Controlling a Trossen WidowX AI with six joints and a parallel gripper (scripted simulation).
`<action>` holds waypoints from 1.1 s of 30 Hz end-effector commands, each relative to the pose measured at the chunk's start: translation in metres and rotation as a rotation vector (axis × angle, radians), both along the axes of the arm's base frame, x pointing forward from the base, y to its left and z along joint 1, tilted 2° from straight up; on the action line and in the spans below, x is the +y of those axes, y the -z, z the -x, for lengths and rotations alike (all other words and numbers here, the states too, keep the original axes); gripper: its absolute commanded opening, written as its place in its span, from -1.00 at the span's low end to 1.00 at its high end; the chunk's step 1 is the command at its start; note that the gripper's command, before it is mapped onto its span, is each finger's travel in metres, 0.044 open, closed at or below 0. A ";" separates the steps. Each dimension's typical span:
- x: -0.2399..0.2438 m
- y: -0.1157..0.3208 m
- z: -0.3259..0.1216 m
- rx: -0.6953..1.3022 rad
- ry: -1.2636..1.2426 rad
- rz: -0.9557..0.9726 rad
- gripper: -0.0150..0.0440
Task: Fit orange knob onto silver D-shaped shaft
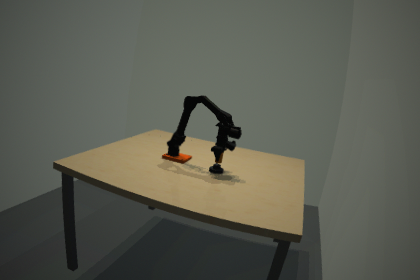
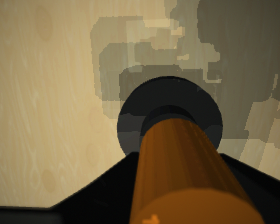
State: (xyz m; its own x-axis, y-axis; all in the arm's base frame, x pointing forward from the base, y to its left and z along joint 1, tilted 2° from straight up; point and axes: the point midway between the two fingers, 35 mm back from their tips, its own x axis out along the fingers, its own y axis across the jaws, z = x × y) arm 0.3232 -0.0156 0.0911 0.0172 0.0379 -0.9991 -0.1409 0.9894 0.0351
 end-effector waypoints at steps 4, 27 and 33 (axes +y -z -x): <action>0.000 0.000 0.000 -0.004 0.007 0.003 -0.49; 0.000 -0.002 0.005 0.004 0.216 -0.001 -0.49; 0.000 -0.002 0.002 0.004 0.216 -0.001 -0.49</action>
